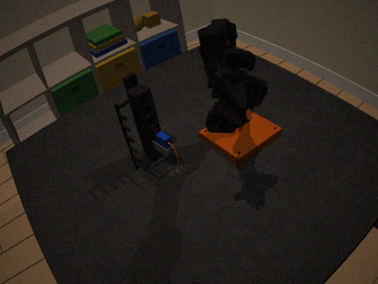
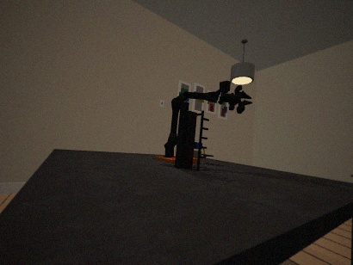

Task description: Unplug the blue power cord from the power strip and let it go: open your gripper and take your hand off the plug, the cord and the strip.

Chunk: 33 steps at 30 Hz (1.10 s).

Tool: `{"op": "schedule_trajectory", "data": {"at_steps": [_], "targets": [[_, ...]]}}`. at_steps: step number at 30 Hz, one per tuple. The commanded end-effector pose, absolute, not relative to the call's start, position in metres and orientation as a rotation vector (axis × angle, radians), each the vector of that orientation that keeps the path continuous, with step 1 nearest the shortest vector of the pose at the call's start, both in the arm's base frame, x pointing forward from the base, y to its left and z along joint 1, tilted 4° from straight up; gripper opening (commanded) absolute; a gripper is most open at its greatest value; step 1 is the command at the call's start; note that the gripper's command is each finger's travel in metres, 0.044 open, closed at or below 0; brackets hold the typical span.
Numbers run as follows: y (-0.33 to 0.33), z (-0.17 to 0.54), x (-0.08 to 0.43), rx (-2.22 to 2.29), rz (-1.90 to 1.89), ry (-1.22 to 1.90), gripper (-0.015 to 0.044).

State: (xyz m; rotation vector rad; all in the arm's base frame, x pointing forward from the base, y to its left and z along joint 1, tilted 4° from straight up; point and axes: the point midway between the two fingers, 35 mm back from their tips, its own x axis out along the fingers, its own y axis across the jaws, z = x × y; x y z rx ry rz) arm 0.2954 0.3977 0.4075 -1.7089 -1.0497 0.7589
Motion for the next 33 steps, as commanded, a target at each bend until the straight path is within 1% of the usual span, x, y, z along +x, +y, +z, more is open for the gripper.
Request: {"op": "schedule_trajectory", "data": {"at_steps": [1, 7, 13, 18, 25, 27, 33], "targets": [[0.367, 0.359, 0.33, -1.747, 0.888, -0.774, 0.016], [0.303, 0.287, 0.365, -1.757, 1.045, -0.317, 0.016], [0.224, 0.223, 0.372, -1.701, 1.153, 0.16, 0.016], [0.152, 0.18, 0.354, -1.599, 1.213, 0.579, 0.016], [0.063, 0.146, 0.299, -1.385, 1.257, 1.135, 0.016], [0.055, 0.145, 0.292, -1.361, 1.26, 1.186, 0.016], [0.056, 0.145, 0.293, -1.361, 1.26, 1.186, 0.016]]}}
